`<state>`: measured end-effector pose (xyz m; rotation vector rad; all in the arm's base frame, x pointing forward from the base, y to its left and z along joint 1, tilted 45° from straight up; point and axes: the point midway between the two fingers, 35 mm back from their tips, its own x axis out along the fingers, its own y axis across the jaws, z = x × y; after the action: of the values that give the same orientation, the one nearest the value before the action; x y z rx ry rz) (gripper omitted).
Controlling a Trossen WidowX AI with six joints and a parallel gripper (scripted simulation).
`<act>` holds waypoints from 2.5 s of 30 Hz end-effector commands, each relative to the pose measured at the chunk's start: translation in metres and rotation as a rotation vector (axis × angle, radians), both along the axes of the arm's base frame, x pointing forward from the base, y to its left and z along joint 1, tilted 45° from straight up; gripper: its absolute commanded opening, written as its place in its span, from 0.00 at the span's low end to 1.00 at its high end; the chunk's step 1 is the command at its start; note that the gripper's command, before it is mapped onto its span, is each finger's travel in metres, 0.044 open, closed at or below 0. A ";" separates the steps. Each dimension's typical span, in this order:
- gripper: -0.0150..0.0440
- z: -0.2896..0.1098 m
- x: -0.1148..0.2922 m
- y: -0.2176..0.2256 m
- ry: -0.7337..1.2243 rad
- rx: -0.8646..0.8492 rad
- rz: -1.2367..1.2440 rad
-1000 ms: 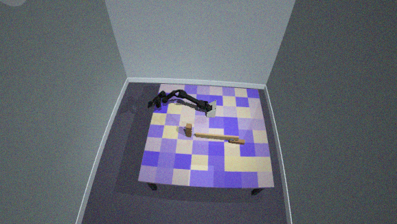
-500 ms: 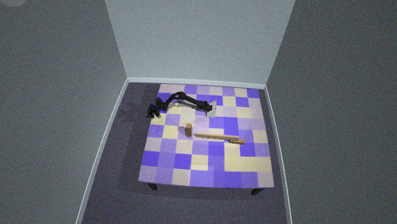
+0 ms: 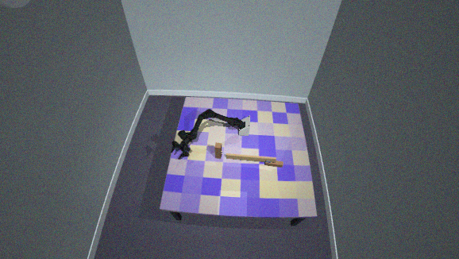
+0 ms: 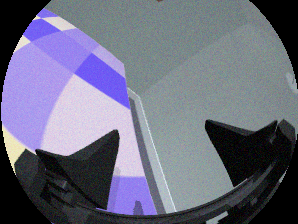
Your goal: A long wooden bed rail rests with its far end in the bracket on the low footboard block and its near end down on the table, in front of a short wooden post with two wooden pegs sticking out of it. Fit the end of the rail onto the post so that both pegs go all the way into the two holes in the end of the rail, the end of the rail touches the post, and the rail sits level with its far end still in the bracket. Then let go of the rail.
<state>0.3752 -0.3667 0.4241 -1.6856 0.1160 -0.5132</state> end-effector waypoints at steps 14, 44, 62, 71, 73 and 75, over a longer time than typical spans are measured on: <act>1.00 -0.203 0.114 0.152 0.555 0.635 -0.054; 1.00 -0.342 -0.053 0.365 1.621 -0.078 -0.496; 1.00 -0.356 -0.050 0.352 1.621 -0.077 -0.495; 1.00 -0.367 -0.049 0.342 1.621 -0.077 -0.494; 1.00 -0.369 -0.048 0.340 1.621 -0.077 -0.494; 1.00 -0.371 -0.048 0.338 1.621 -0.077 -0.495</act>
<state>0.3285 -0.0244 0.0580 -1.7356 1.6896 0.6279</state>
